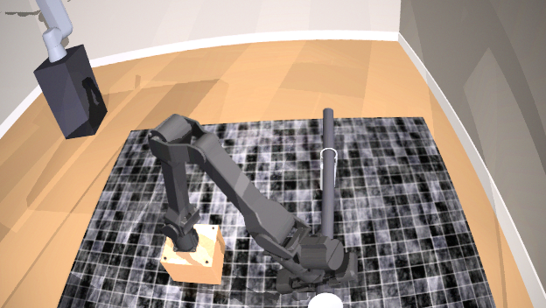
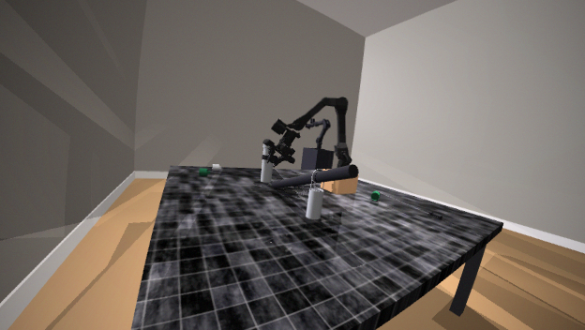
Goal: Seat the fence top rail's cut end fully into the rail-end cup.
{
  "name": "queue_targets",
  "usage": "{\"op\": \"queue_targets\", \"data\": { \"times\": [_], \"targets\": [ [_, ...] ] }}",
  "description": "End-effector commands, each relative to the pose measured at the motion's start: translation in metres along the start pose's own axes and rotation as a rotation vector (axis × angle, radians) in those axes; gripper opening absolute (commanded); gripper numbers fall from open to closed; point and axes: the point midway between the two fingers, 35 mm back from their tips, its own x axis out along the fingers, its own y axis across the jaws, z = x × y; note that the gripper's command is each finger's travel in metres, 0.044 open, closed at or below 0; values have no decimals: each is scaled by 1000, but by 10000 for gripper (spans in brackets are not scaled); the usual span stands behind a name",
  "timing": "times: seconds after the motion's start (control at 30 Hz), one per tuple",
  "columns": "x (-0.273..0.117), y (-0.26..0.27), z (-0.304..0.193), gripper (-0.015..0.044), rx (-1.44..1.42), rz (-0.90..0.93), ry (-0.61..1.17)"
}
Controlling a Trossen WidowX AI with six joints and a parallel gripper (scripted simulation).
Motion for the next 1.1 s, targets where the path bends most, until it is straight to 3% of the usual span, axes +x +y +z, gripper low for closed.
{"op": "queue_targets", "data": {
  "times": [0.0, 0.23, 0.57, 1.07],
  "targets": [
    [-1, 0, 1, 262, -1, 0, -1],
    [-18, -12, 21, 440, -5, -1, -6],
    [-33, -21, 43, 440, 38, -1, -20],
    [-109, -50, 141, 440, 1248, 50, -65]
  ]
}}
